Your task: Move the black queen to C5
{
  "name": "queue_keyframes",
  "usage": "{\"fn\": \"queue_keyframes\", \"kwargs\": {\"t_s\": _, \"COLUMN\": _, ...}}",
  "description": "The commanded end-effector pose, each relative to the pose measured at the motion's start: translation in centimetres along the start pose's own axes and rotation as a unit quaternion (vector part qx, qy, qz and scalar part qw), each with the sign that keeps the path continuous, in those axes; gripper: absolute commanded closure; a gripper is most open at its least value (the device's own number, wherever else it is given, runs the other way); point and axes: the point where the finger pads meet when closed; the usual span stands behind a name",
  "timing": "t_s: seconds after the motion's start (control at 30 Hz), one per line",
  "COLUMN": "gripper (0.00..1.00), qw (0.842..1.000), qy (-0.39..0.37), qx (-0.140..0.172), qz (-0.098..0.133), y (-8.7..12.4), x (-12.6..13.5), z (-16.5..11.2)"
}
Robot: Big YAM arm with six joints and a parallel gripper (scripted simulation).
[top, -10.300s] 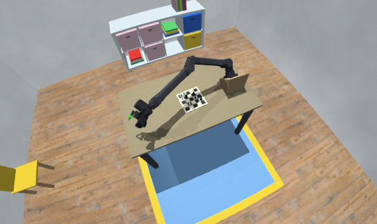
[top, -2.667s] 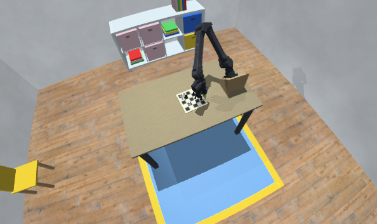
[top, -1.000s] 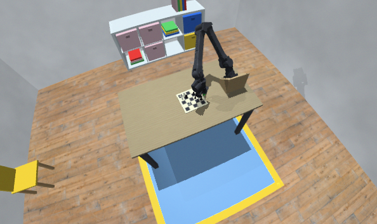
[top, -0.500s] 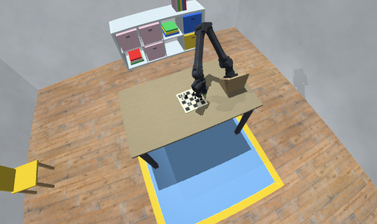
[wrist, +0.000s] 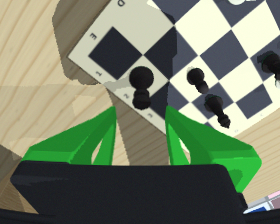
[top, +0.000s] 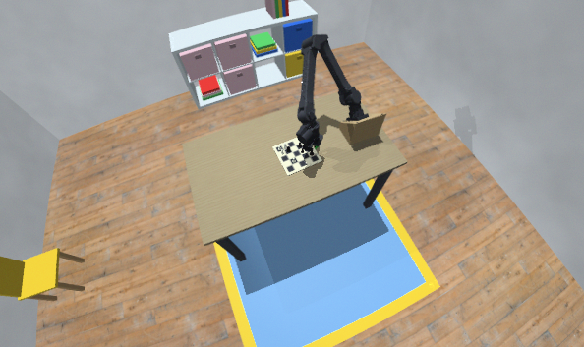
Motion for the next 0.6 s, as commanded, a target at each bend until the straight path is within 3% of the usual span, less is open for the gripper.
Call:
{"fn": "queue_keyframes", "kwargs": {"t_s": 0.0, "gripper": 0.59, "qw": 1.0, "qy": -0.003, "qx": -0.002, "qz": 0.001, "y": -0.9, "x": -0.2, "z": 0.2}}
{"fn": "queue_keyframes", "kwargs": {"t_s": 0.33, "gripper": 0.59, "qw": 1.0, "qy": -0.003, "qx": -0.002, "qz": 0.001, "y": -3.1, "x": -0.2, "z": 0.2}}
{"fn": "queue_keyframes", "kwargs": {"t_s": 0.47, "gripper": 0.59, "qw": 1.0, "qy": -0.015, "qx": -0.016, "qz": -0.001, "y": -2.5, "x": -1.1, "z": 0.8}}
{"fn": "queue_keyframes", "kwargs": {"t_s": 0.57, "gripper": 0.59, "qw": 1.0, "qy": -0.007, "qx": -0.007, "qz": 0.001, "y": -3.4, "x": -0.5, "z": 0.3}}
Point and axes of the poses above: the point where the finger pads meet when closed, its own y axis back along the fingers, its own x axis across the jaws, z = x × y, and after that the axes turned 12 degrees about -y, right-handed
